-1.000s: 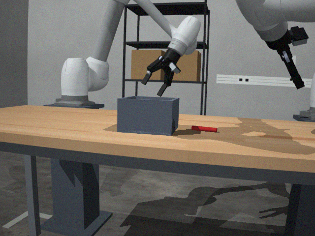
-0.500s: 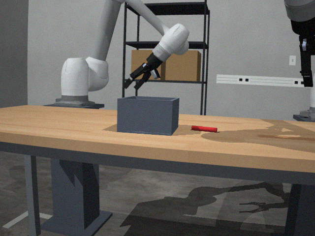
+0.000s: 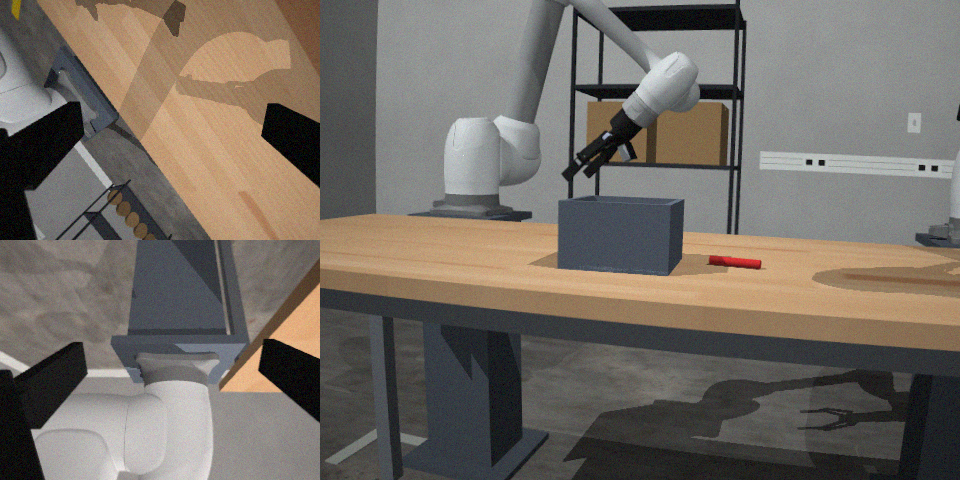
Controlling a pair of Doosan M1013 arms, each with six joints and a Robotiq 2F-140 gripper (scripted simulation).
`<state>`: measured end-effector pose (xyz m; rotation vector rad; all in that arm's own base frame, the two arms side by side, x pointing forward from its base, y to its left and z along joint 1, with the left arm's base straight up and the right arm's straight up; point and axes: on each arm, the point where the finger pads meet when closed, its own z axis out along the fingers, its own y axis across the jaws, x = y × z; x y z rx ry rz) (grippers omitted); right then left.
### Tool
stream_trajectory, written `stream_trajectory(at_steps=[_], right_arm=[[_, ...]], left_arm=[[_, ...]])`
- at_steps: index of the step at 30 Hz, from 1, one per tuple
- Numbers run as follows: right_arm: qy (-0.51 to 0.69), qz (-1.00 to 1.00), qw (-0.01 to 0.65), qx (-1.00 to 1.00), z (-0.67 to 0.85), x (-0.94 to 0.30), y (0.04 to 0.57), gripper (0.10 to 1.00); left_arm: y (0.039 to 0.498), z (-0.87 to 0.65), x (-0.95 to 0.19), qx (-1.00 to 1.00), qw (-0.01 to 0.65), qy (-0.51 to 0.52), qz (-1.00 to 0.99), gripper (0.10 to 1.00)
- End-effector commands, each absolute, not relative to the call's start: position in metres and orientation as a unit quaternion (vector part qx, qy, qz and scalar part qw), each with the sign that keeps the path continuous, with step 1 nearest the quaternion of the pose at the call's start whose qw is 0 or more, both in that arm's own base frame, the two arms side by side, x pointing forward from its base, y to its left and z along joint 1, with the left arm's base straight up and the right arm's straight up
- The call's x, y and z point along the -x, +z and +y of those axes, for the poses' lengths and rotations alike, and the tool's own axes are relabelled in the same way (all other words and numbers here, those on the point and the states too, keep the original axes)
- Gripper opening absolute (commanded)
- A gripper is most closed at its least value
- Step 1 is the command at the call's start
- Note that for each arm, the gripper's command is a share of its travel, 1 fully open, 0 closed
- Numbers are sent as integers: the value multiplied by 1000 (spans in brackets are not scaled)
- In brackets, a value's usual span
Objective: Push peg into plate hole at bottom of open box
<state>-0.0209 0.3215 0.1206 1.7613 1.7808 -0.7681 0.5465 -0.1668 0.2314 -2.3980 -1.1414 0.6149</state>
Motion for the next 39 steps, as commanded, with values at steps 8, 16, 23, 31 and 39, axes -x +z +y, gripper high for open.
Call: stream_trajectory(at_steps=[8, 16, 23, 31, 39], right_arm=[[-287, 647, 253, -659, 322, 12, 121, 1000], [-295, 627, 244, -679, 322, -8, 121, 1000], [-310, 581, 225, -718, 319, -50, 121, 1000], [-330, 509, 194, -771, 303, -111, 121, 1000], [-349, 422, 156, -822, 272, -174, 121, 1000]], left_arm=[[250, -121, -582, 932, 103, 183, -295, 1000], [267, -87, -605, 966, 52, 138, -211, 1000], [285, -58, -623, 986, 22, 92, -137, 1000], [306, -24, -640, 998, 4, 39, -57, 1000], [308, -54, -670, 996, 0, -1, 92, 1000]])
